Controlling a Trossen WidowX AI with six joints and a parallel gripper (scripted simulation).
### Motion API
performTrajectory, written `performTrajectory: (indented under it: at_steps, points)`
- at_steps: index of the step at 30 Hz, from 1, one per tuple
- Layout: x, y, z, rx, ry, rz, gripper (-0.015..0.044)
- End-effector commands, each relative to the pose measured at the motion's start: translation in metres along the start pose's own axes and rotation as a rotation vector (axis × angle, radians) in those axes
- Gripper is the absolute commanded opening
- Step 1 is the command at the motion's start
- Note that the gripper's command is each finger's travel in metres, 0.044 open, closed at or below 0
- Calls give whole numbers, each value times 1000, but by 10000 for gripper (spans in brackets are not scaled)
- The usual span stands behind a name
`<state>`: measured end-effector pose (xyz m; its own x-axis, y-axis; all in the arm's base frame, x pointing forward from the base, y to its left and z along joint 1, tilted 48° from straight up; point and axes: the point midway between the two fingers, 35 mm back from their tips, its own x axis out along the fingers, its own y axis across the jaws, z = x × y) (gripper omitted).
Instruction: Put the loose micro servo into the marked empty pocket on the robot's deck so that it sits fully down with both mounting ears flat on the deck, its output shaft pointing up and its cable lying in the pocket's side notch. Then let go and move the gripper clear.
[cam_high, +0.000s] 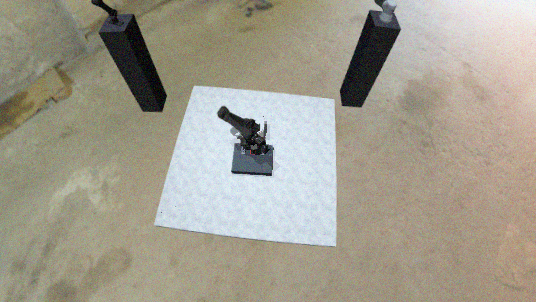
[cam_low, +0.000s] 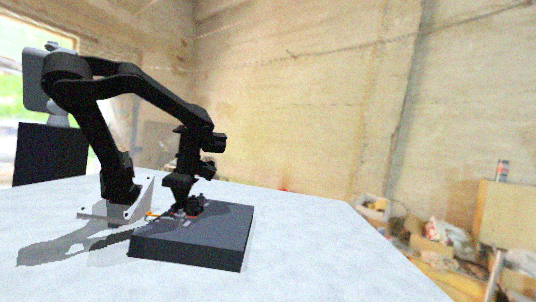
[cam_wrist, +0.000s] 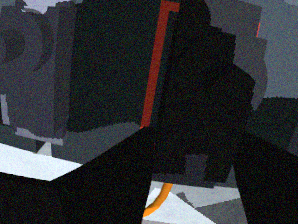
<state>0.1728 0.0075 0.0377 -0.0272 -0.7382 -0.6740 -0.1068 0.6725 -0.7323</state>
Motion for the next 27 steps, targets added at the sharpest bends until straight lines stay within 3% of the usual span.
performTrajectory:
  at_steps: [1, 14, 21, 27]
  points:
    - [4, -1, 1, -2, -7, -3, 0]
    - [16, -1, 1, -2, -7, -3, 0]
    - [14, 0, -1, -2, -7, -3, 184]
    - [3, 0, 0, -2, -7, -2, 187]
